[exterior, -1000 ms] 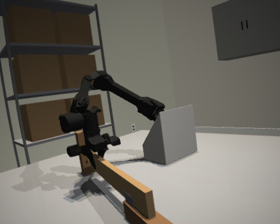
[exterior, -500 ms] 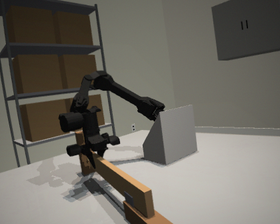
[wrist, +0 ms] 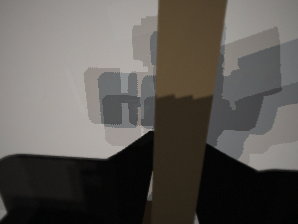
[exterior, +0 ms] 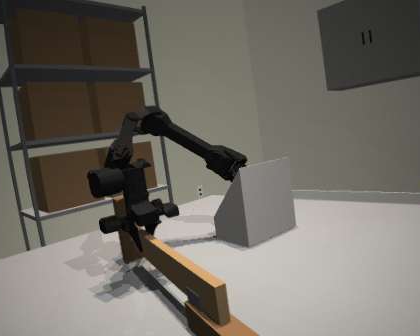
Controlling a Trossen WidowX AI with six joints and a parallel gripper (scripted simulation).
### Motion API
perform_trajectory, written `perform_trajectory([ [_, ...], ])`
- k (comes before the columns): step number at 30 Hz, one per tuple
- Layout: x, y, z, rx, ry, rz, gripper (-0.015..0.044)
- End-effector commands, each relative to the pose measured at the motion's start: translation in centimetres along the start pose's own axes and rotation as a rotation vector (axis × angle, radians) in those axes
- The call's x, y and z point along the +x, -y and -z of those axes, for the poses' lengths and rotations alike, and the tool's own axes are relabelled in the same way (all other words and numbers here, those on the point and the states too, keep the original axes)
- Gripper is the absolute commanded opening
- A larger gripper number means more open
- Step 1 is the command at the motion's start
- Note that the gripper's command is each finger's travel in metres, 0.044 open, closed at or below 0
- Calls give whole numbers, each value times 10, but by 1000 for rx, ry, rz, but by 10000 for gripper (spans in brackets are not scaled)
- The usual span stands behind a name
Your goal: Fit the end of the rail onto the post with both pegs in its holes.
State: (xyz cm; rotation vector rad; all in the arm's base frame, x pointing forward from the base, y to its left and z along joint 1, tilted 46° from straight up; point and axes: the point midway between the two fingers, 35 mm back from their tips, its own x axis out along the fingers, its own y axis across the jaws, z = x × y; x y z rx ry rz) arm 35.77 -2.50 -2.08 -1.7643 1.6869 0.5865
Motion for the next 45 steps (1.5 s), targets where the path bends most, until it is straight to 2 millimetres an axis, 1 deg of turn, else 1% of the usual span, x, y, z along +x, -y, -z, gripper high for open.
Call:
perform_trajectory([
  [1, -1, 1, 3, -2, -2, 4, 0],
  [45, -1, 1, 16, -2, -2, 4, 0],
])
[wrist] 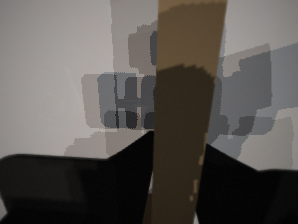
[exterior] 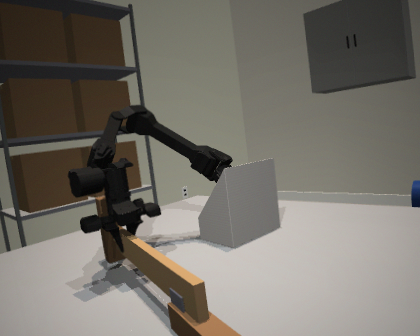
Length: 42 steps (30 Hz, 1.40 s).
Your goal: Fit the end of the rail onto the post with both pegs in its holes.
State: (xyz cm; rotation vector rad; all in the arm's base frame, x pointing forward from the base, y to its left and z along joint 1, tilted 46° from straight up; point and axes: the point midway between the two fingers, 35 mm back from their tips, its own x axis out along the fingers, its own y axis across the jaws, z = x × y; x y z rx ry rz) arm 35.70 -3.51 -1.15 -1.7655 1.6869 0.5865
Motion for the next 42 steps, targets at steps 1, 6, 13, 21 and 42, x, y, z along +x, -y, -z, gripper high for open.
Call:
perform_trajectory([
  [1, -2, 1, 3, -1, -2, 4, 0],
  [6, -2, 1, 5, -1, -2, 4, 0],
  [13, -2, 0, 7, -1, -2, 4, 0],
  [21, -1, 0, 9, -1, -2, 4, 0],
  [42, -1, 0, 16, -2, -2, 4, 0],
])
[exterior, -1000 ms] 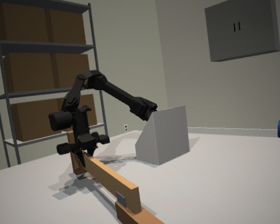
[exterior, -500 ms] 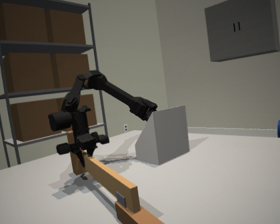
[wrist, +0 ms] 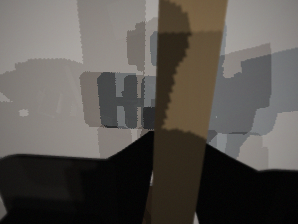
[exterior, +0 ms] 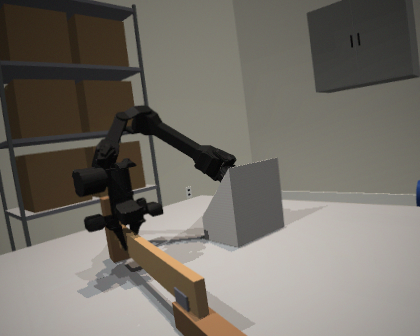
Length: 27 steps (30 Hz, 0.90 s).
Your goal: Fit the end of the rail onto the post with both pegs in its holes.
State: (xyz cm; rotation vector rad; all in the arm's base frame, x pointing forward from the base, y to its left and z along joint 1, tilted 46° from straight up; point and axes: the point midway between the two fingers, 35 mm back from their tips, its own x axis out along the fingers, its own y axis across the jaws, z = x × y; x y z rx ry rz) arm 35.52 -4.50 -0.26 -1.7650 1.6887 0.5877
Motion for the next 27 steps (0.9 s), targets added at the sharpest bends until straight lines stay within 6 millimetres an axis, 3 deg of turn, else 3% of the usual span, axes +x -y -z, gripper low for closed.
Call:
perform_trajectory([
  [1, -2, 1, 3, -1, -2, 5, 0],
  [27, -3, 1, 11, -1, -2, 5, 0],
])
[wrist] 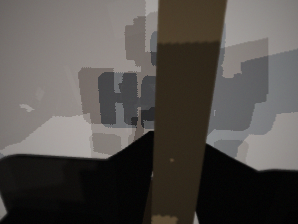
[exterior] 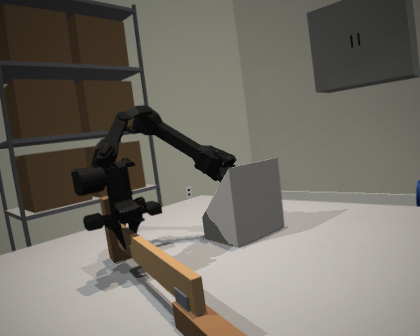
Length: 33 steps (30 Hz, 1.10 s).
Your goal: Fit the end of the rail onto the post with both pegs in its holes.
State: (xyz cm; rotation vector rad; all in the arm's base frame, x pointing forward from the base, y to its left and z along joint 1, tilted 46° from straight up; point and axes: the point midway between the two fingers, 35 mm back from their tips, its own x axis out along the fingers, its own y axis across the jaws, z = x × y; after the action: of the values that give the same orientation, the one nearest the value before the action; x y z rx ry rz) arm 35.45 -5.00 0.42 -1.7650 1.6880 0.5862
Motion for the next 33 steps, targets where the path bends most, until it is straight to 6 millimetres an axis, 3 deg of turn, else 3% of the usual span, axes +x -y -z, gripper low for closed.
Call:
perform_trajectory([
  [1, -1, 1, 3, -2, -2, 5, 0],
  [33, -1, 1, 13, -2, -3, 5, 0],
])
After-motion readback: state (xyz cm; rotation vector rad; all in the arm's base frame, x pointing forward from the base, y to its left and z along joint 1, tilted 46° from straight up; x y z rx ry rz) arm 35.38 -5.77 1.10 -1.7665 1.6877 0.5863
